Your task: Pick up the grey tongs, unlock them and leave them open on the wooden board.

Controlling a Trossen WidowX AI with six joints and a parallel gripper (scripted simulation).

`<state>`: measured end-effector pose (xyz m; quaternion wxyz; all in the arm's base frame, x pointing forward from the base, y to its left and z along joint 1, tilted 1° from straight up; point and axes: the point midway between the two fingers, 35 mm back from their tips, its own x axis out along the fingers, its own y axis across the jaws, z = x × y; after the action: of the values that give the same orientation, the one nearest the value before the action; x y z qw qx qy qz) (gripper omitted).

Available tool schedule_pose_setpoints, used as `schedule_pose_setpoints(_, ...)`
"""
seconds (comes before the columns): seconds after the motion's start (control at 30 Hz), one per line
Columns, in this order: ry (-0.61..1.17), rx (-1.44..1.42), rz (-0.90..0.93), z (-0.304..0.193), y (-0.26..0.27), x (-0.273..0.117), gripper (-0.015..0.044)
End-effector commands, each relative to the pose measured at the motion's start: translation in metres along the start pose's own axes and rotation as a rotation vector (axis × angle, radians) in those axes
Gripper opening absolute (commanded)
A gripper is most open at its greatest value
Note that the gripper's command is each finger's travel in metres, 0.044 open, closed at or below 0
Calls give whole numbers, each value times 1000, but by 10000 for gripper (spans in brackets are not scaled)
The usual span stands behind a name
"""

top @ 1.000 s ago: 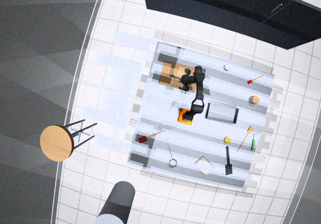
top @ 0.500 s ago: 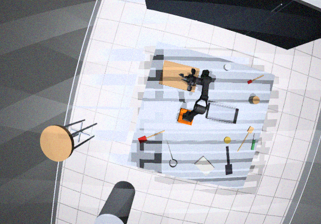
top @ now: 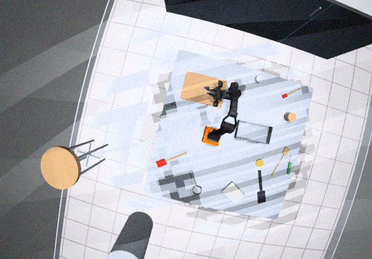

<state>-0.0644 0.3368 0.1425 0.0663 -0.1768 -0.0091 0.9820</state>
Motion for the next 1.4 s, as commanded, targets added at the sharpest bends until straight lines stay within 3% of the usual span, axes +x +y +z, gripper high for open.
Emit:
schedule_pose_setpoints(0.0, -11, -1, -2, 2, 0, 0, -150)
schedule_pose_setpoints(0.7, 18, 5, 15, 0, 2, 3, -150)
schedule_pose_setpoints(1.37, 609, 66, 188, -35, 18, 42, -150)
